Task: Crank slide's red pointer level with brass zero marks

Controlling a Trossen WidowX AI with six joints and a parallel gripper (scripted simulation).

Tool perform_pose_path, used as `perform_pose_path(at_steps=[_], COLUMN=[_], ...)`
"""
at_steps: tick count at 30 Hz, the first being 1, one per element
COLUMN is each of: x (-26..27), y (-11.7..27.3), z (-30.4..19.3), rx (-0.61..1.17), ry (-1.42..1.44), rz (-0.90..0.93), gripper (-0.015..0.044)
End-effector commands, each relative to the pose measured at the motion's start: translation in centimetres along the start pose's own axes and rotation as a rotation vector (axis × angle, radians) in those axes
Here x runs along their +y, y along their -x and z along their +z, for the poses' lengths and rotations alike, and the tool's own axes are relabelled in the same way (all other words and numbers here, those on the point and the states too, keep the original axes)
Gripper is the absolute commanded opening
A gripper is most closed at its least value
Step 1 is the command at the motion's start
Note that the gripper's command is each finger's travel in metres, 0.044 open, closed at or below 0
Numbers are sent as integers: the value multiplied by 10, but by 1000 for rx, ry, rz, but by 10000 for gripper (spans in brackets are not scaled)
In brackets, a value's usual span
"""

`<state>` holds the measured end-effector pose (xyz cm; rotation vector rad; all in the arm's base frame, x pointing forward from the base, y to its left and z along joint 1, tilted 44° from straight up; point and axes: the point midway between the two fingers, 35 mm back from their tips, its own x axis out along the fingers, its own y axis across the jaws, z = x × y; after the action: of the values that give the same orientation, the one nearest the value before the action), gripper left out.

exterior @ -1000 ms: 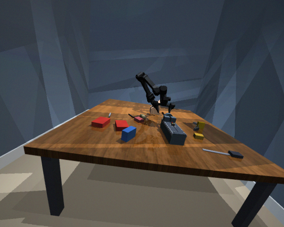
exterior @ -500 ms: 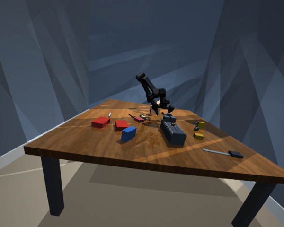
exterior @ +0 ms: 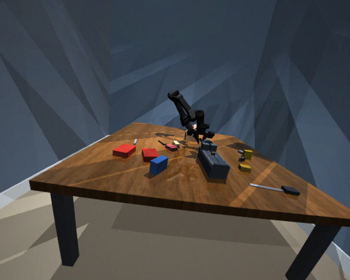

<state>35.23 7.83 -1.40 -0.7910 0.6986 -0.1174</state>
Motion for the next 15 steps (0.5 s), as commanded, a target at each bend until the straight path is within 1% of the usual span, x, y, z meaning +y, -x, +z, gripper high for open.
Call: perform_pose_path(at_steps=[1,3,15], x=[1,1,0], y=[0,0,-2], z=[-2,-2,-2], rx=[1,1,1], ry=[8,8,8], rz=[5,5,5], gripper=[46,0,0])
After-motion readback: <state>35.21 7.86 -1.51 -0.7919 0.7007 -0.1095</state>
